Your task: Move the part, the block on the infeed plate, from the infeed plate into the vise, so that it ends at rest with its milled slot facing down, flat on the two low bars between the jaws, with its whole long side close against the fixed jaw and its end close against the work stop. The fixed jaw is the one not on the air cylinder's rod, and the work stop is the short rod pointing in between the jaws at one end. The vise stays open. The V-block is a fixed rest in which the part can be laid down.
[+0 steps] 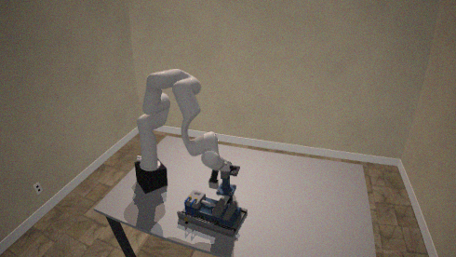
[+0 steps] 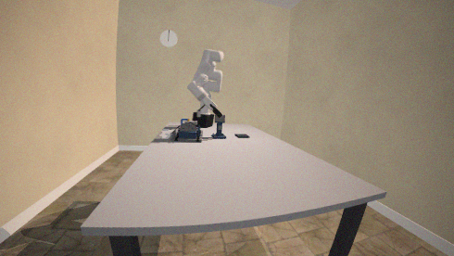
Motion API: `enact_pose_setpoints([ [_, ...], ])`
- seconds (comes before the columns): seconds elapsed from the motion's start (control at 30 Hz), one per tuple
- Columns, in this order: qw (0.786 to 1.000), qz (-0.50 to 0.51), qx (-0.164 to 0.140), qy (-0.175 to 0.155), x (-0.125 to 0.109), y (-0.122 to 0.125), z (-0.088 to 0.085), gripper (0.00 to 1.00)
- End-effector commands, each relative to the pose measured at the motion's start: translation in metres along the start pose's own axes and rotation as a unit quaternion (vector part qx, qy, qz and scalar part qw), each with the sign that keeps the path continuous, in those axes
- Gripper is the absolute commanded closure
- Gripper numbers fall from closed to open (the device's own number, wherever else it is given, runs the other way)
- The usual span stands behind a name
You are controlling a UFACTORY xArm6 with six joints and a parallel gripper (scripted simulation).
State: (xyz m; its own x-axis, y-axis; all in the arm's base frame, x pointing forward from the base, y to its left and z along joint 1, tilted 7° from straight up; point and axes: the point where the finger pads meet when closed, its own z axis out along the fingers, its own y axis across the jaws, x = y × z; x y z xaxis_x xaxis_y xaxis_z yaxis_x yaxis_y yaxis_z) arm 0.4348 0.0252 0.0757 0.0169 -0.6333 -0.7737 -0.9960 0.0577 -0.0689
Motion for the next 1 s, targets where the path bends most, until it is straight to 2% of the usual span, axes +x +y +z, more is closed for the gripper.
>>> enact_pose_setpoints([
  [0.0, 1.000, -0.002, 0.001, 0.000, -0.0012, -0.0014, -0.0016, 1.00],
  [0.97, 1.000, -0.002, 0.001, 0.000, -0.0088, -0.0005, -0.0091, 1.00],
])
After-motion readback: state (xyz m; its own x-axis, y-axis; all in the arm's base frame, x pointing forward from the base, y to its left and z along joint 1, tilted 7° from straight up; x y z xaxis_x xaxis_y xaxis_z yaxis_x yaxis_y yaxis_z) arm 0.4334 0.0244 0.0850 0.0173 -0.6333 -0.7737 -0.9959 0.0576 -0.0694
